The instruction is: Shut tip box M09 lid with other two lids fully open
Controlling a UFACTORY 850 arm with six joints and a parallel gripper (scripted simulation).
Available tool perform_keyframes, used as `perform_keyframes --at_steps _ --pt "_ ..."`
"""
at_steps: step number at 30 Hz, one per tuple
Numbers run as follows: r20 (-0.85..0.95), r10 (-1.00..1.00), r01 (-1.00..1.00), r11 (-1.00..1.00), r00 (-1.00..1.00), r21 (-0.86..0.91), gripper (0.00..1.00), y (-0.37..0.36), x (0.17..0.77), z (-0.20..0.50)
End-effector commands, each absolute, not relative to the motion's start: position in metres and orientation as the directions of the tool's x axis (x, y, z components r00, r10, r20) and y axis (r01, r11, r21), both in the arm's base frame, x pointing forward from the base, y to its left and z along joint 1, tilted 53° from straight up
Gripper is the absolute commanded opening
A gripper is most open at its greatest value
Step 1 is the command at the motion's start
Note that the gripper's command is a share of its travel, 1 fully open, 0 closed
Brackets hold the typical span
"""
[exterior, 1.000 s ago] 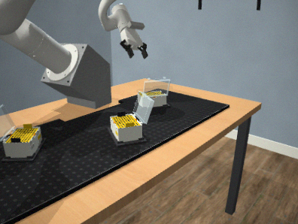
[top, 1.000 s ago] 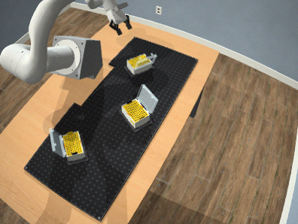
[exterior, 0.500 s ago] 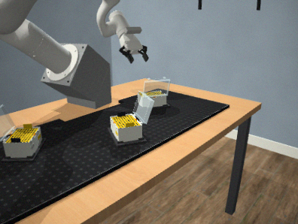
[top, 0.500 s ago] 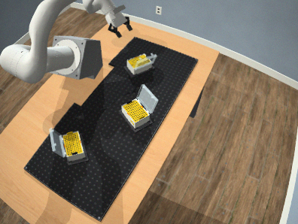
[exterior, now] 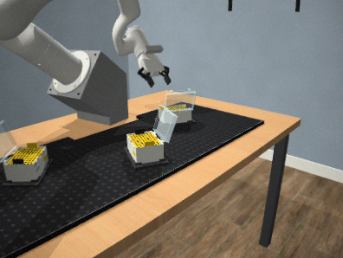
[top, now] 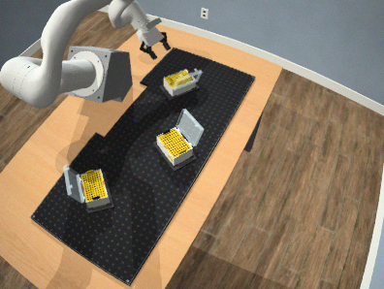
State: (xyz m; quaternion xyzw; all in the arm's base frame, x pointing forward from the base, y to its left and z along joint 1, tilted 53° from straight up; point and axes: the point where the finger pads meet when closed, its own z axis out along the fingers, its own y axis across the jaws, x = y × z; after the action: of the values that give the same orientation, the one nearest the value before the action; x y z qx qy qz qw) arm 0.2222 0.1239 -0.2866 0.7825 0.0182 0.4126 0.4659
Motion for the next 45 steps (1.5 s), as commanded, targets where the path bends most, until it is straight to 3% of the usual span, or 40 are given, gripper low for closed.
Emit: perform_keyframes --at_steps 1,22,45 --pt "0.631 0.412 -0.357 -0.567 0.658 0.742 1.00 0.106 0.223 -0.302" --pt "0.631 0.412 -0.357 -0.567 0.658 0.743 1.00 0.039 0.224 -0.353" --pt "0.631 0.412 -0.357 -0.567 0.658 0.742 1.00 0.039 0.224 -0.353"
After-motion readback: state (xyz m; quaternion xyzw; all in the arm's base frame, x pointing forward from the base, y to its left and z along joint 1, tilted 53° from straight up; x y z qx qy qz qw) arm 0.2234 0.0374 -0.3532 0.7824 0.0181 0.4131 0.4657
